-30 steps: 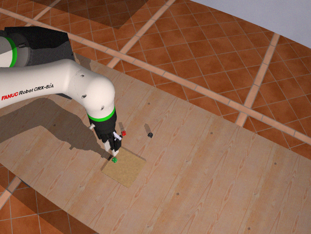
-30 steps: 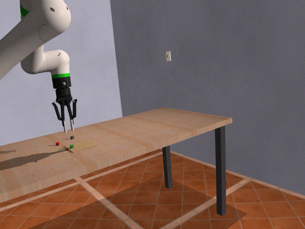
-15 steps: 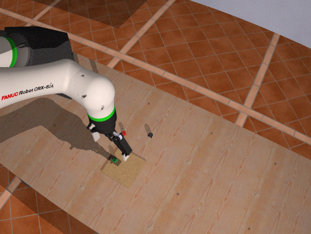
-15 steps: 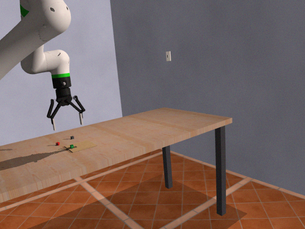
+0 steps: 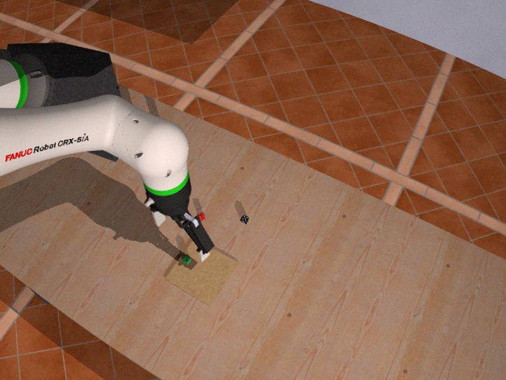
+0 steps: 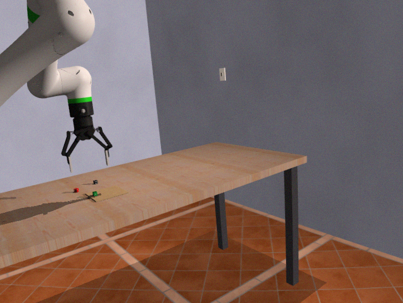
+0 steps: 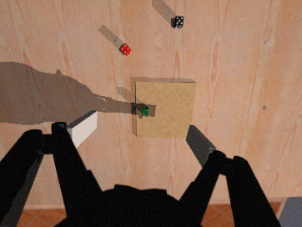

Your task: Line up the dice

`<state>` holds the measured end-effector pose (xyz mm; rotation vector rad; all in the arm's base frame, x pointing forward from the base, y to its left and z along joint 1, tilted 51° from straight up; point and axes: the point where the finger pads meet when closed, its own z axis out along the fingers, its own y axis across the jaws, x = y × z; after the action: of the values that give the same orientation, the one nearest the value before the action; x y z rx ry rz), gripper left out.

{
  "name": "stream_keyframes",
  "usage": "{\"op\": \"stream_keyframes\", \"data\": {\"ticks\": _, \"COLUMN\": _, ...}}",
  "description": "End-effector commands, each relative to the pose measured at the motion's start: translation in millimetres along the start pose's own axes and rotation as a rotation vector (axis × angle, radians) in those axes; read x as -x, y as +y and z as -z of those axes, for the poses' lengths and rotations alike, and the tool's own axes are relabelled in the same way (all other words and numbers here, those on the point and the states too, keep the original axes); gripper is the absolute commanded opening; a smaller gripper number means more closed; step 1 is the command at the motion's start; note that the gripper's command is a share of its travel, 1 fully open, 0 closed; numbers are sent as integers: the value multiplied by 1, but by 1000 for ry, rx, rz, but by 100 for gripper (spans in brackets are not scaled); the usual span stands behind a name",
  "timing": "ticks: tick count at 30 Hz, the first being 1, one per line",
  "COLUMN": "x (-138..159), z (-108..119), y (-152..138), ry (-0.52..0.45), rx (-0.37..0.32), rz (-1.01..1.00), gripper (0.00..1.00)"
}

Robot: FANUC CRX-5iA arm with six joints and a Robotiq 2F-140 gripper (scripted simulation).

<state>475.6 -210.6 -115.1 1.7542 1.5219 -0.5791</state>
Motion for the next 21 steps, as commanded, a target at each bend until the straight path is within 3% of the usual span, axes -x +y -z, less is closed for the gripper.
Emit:
{"op": "stream_keyframes", "data": {"ticks": 1, "x": -5, "z": 0, "y": -1, "ry": 0, "rx": 2, "rz": -77, "gripper": 100}}
{"op": "stream_keyframes", "data": {"ticks": 21, "x": -45, "z": -6, "y": -16, "ry": 3, "rx": 1, "rz": -780, "gripper": 100}}
